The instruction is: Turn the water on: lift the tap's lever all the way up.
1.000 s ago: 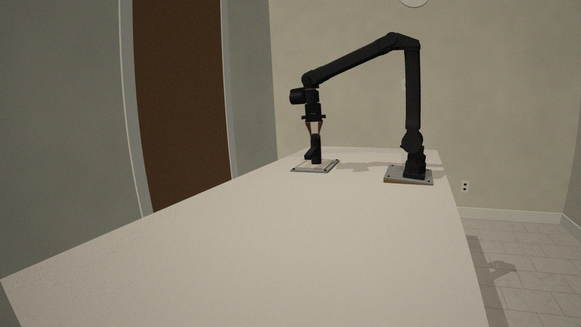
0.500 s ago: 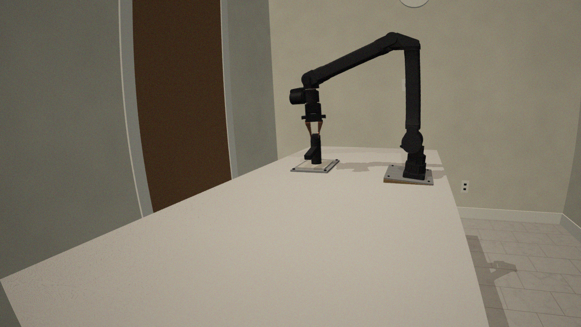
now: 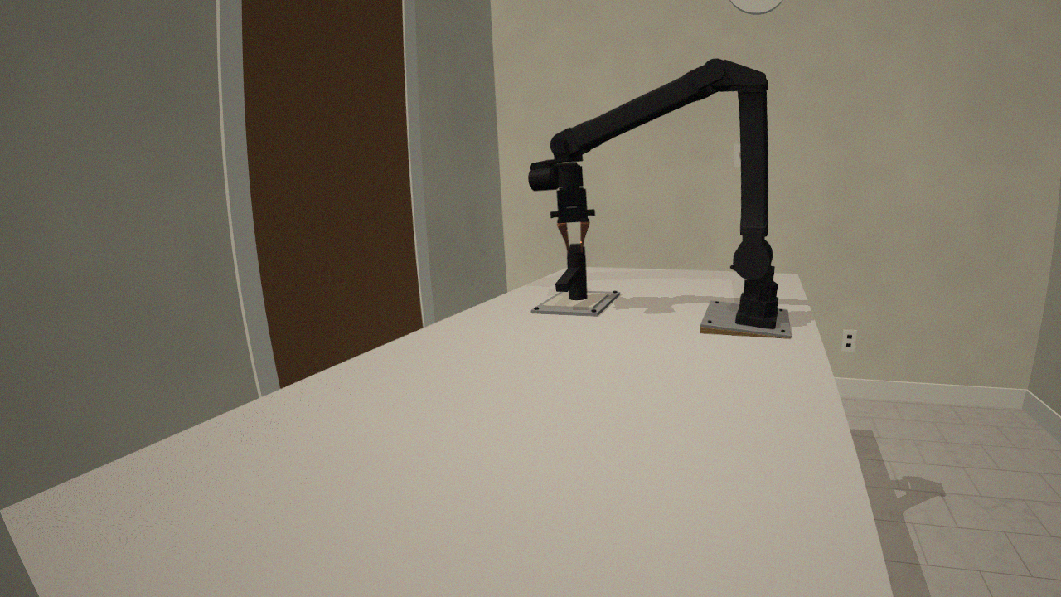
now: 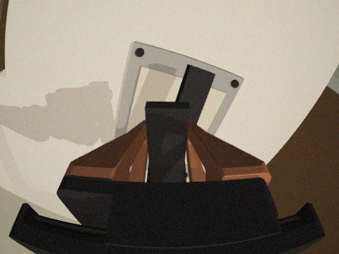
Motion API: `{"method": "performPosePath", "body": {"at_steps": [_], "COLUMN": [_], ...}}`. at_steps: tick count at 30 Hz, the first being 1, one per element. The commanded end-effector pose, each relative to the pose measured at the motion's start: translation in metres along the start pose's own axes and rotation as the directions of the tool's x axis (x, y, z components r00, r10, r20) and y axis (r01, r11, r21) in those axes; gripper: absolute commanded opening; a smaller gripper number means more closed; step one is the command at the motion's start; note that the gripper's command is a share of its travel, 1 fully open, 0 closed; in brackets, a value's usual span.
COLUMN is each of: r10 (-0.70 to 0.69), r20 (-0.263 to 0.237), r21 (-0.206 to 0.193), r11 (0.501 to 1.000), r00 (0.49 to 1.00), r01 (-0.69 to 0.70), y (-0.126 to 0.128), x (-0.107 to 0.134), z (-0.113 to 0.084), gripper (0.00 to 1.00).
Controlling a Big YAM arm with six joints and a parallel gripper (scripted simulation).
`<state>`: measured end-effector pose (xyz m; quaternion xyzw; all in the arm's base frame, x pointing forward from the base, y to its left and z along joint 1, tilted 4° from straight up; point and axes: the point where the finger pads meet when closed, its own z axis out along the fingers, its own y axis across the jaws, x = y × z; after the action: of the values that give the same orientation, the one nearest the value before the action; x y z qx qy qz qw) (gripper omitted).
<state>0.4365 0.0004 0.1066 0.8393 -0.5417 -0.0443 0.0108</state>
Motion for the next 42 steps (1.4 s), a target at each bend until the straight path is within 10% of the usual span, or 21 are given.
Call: {"method": "performPosePath", "body": {"at_steps": [1,42], "r10": [0.009,0.005], "r20": [-0.022,-0.028], "r21": [0.050,0.061], "r11": [0.999,0.998], "r00": [1.000,1.000], "r01": [-0.008,-0.003], "y": [-0.014,-0.013], "x": [0.014,0.017], "z": [-0.016,-0.041], "gripper": [0.00,0.00]}}
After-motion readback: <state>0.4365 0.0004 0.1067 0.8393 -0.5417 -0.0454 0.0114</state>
